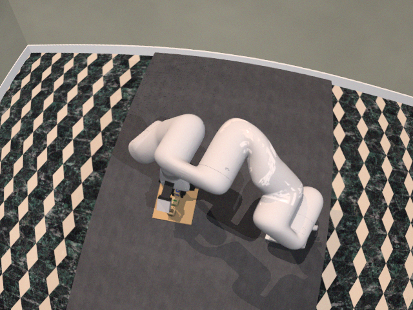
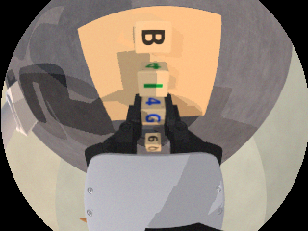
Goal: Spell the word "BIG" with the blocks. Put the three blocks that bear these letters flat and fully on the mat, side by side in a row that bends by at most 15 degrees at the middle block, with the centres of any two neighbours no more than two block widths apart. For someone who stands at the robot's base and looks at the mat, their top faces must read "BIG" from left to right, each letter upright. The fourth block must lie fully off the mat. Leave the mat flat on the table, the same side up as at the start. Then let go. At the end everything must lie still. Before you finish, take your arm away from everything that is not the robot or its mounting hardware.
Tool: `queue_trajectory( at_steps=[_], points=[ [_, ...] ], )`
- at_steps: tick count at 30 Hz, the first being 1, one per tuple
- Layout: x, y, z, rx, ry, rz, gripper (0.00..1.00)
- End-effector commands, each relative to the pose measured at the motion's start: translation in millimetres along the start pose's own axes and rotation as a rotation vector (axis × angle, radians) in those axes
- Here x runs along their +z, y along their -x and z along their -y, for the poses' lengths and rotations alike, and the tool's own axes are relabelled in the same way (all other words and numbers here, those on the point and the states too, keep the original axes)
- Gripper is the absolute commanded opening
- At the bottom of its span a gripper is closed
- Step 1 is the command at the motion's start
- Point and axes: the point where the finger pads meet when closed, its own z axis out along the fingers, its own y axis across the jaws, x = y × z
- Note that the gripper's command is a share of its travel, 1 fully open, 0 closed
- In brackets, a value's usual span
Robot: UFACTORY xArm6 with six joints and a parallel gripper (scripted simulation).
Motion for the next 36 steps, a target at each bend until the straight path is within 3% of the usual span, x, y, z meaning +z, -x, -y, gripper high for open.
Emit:
queue_trajectory(
  at_steps=[1,5,20,36],
  points=[
    [-1.2,0.2,-1.2,0.0,0.003,0.001,0.21],
    [-1.2,0.2,-1.2,0.0,0.003,0.001,0.21],
    [-1.2,0.2,-1.2,0.0,0.003,0.001,0.42],
    [-6.3,0.2,-1.2,0.0,0.003,0.001,0.42]
  ],
)
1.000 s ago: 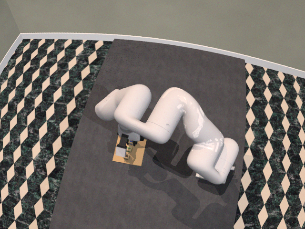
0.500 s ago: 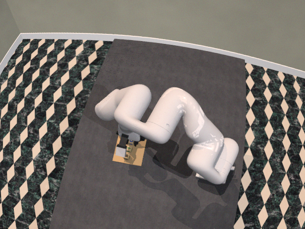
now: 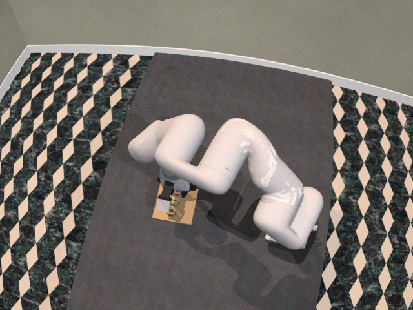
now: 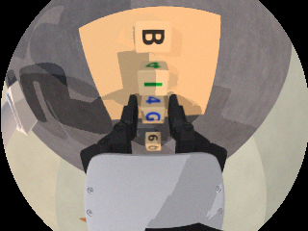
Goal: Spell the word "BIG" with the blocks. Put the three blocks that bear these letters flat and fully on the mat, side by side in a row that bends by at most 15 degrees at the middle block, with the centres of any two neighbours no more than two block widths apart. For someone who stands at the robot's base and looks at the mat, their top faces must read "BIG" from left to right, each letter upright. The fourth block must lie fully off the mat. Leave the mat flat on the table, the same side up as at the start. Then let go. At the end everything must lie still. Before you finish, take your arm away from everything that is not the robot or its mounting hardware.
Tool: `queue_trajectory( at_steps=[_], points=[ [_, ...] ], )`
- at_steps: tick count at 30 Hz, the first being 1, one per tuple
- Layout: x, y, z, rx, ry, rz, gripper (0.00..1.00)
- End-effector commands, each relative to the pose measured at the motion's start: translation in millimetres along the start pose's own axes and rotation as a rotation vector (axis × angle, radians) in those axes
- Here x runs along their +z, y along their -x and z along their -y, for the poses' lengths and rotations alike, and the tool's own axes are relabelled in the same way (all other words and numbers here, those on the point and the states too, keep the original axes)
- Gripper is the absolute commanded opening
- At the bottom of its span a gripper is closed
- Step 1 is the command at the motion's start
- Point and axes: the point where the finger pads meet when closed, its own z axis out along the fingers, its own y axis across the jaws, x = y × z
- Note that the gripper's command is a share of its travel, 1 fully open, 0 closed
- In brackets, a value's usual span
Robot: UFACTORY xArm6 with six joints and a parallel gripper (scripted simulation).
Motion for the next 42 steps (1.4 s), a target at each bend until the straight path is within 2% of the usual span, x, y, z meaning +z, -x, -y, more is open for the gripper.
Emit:
queue_trajectory(
  at_steps=[1,14,21,26,27,42],
  points=[
    [-7.1,0.2,-1.2,0.0,0.003,0.001,0.42],
    [-71.3,0.2,-1.0,0.0,0.003,0.001,0.42],
    [-86.4,0.2,-1.0,0.0,0.003,0.001,0.42],
    [-89.4,0.2,-1.0,0.0,0.003,0.001,0.42],
    [-89.4,0.2,-1.0,0.0,0.003,0.001,1.0],
    [-89.4,0.2,-1.0,0.0,0.003,0.001,1.0]
  ],
)
